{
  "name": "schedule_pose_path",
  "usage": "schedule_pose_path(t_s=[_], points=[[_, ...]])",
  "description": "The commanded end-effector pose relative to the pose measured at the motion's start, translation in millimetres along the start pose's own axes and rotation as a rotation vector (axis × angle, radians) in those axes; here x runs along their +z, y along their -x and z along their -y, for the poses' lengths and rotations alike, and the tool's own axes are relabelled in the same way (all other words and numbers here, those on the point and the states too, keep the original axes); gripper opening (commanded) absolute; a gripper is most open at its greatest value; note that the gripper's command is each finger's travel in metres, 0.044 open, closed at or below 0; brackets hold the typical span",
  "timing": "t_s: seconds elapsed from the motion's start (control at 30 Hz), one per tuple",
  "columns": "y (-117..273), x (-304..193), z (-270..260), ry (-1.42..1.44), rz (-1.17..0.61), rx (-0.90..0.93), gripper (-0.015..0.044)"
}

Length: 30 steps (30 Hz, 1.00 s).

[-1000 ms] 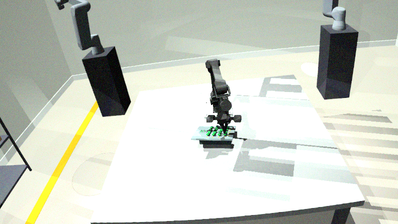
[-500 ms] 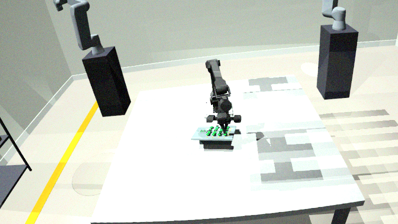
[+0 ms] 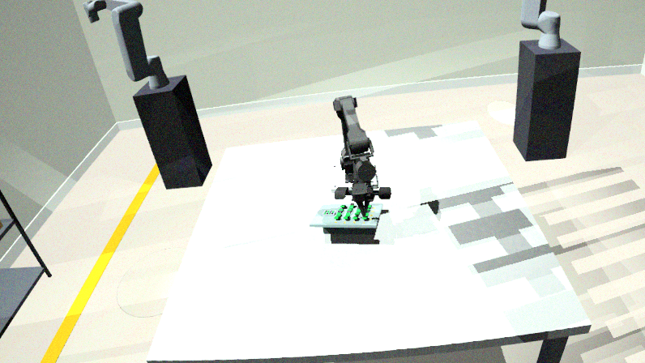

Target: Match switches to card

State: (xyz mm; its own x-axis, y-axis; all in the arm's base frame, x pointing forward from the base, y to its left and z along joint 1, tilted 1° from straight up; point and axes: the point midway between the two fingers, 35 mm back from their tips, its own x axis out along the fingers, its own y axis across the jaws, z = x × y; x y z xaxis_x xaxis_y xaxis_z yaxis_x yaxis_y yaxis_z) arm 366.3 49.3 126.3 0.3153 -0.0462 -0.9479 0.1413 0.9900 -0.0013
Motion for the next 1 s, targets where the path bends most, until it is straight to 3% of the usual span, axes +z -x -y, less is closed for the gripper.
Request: schedule_pose_path(t_s=[0.0,0.97], points=[[-1.6,-0.7,-0.7,0.005,-0.004,0.005,0.0000],[-5.5,-0.6,-0.7,0.005,-0.004,0.005,0.0000]])
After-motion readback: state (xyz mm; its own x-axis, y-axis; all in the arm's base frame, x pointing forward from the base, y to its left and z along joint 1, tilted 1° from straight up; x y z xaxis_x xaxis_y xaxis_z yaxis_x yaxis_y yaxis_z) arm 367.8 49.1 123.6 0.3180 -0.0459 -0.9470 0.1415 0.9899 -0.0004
